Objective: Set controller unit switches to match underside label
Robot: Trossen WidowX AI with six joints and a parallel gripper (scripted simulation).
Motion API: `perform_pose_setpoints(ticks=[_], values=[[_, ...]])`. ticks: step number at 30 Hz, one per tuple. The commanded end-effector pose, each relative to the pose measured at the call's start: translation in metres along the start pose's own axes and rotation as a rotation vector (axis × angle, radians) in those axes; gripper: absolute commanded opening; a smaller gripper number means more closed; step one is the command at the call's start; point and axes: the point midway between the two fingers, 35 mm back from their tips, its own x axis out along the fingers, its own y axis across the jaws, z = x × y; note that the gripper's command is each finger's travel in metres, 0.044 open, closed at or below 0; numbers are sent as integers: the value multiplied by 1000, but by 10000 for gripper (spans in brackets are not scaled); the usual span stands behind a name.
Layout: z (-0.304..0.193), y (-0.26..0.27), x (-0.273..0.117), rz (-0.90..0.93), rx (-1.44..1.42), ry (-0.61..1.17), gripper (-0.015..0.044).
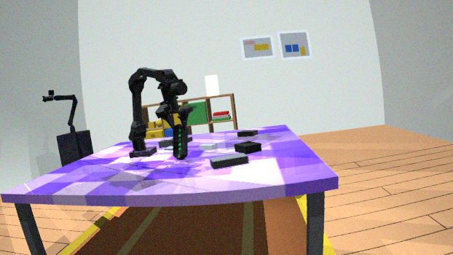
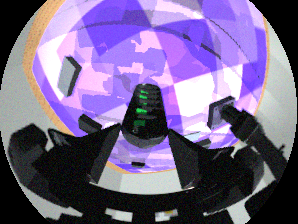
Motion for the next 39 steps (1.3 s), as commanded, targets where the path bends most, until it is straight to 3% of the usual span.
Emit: perform_pose_setpoints(ticks=[1,39], values=[[7,0,-2,-1,2,-26,337],[36,0,-8,-1,1,-114,337]])
